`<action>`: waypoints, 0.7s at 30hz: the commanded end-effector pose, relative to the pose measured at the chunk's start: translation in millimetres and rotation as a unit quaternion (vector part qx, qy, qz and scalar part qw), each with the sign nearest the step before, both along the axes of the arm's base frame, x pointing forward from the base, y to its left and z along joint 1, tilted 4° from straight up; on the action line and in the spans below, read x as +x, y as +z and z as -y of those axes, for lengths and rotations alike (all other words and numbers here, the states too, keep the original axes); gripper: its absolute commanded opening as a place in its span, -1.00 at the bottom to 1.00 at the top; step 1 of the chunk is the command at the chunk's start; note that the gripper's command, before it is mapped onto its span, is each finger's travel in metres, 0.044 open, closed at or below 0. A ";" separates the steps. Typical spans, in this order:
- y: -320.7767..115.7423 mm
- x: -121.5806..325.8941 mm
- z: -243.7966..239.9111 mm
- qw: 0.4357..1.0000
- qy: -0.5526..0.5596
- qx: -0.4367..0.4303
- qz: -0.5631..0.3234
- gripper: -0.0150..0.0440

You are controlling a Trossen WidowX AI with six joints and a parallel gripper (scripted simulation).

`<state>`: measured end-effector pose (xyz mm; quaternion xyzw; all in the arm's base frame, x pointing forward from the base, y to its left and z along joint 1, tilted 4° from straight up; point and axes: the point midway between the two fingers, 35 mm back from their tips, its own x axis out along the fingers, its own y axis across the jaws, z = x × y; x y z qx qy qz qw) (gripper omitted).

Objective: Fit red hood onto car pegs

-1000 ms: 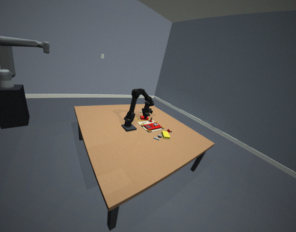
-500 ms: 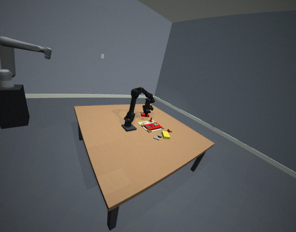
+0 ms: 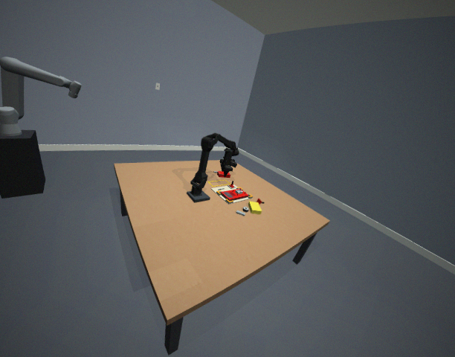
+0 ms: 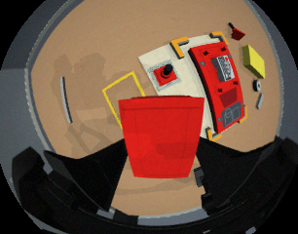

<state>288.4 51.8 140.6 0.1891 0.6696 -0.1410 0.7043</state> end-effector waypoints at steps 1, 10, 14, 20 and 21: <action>-0.3 3.9 8.1 1.000 0.010 0.001 -0.002 -0.49; 0.4 15.6 36.0 0.999 0.046 0.001 -0.004 -0.49; 0.5 19.9 49.0 0.998 0.062 0.002 -0.004 -0.49; 0.7 25.6 69.1 0.996 0.086 0.003 -0.004 -0.49; 0.7 26.5 72.6 0.996 0.090 0.004 -0.004 -0.49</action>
